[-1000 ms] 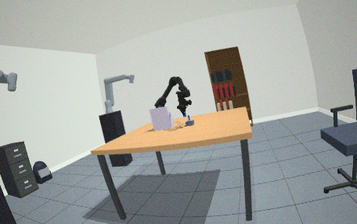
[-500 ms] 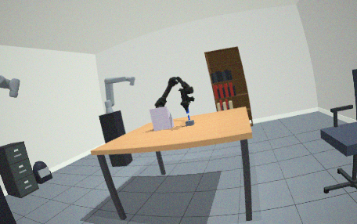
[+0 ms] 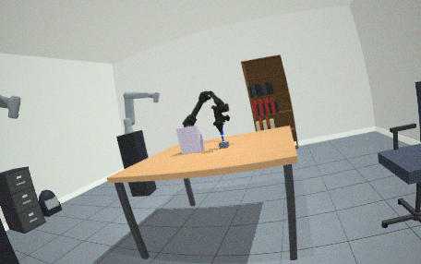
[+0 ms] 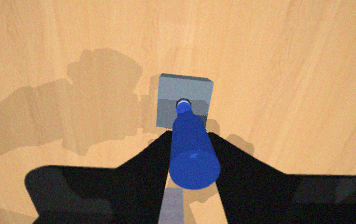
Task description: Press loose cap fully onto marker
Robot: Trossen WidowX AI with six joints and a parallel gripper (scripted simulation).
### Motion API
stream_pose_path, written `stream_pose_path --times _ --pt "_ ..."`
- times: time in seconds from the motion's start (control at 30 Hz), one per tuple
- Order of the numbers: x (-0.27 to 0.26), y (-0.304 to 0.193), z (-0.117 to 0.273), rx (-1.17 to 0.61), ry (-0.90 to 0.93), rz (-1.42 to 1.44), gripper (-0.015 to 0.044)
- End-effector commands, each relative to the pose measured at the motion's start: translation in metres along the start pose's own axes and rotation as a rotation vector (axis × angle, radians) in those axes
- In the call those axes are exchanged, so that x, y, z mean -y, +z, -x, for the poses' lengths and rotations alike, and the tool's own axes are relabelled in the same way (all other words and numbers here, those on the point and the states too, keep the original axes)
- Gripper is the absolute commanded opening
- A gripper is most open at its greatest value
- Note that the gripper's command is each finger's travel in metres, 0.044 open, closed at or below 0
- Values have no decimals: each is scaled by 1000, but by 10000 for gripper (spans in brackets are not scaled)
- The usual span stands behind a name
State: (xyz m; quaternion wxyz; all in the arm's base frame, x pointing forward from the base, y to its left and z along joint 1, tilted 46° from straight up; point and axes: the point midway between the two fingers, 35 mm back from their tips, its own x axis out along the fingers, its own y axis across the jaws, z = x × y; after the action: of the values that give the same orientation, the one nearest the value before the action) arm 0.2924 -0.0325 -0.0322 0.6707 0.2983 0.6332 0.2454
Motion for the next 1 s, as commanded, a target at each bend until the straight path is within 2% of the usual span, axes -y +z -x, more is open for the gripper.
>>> stream_pose_path --times 0.0,0.97 --pt "-1 -1 -7 -2 3 -3 0" --pt "-2 -1 -47 -2 7 -3 0"
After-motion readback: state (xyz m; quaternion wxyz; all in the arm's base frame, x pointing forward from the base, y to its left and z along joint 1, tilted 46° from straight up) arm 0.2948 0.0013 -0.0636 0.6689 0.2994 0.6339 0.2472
